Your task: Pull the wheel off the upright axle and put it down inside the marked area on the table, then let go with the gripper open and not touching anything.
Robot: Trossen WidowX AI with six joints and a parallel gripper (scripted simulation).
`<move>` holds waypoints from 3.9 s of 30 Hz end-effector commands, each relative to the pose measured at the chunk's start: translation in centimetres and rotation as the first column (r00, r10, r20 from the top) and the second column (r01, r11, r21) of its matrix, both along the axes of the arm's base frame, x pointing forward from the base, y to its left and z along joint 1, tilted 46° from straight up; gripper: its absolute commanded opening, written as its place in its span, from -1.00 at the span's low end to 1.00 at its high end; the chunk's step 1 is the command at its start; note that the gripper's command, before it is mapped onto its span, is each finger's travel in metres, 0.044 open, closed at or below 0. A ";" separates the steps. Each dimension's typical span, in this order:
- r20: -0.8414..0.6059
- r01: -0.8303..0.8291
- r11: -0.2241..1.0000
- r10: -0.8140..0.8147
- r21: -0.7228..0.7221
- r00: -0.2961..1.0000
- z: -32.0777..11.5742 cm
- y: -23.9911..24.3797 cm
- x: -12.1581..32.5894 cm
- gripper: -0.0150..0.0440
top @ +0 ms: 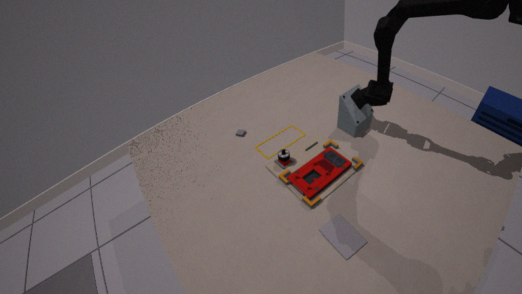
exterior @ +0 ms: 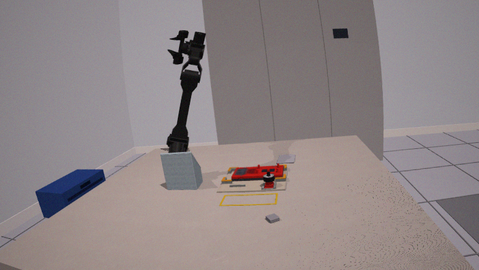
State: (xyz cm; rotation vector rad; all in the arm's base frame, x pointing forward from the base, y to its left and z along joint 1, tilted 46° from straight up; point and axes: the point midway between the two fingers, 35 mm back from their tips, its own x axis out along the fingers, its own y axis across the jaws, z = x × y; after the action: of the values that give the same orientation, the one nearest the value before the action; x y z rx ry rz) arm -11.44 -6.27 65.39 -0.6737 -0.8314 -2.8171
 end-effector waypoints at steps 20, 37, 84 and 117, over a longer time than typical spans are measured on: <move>0.138 0.484 0.779 -0.471 -0.399 0.872 -4.1 23.7 1.5 0.53; 0.256 0.683 0.407 -0.713 -0.607 0.653 -10.5 35.5 12.8 0.53; 0.589 0.039 -0.593 -0.787 -0.804 0.183 -41.3 25.0 51.2 0.53; 0.375 -0.866 -0.271 -0.921 -0.420 0.106 -65.3 -3.5 48.3 0.53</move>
State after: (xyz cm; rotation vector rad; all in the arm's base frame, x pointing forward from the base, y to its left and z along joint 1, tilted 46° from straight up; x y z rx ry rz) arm 38.40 -7.75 1.86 1.8156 1.5981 -0.6650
